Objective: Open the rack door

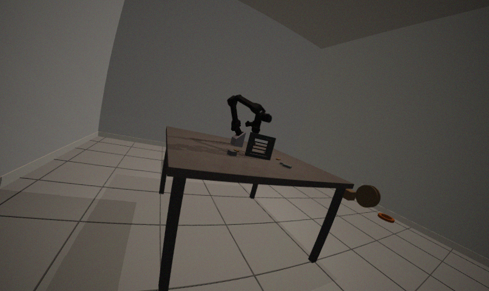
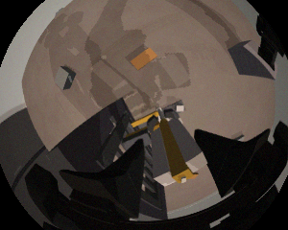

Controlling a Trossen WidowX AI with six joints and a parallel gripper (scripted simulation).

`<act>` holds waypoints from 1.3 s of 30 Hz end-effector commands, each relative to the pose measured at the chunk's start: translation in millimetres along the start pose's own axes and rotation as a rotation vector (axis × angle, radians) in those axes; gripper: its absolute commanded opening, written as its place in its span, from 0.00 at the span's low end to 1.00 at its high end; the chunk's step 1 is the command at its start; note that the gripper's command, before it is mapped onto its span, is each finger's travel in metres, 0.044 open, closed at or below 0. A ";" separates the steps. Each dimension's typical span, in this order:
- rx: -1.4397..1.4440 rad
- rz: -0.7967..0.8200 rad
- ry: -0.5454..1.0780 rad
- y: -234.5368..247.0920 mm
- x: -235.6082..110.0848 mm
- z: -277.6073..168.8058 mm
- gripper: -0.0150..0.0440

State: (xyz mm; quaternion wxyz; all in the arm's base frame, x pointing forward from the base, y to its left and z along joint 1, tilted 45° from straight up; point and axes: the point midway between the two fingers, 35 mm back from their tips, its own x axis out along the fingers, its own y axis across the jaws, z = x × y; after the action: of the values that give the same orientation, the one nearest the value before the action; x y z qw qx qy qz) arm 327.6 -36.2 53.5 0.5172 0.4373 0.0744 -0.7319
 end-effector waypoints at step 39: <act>-2.015 0.000 0.000 0.0 0.1 0.1 0.74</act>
State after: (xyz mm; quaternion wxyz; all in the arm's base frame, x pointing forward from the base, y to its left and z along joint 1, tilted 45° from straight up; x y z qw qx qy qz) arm 327.5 -36.2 53.5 0.6608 -0.1486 0.6286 -0.3824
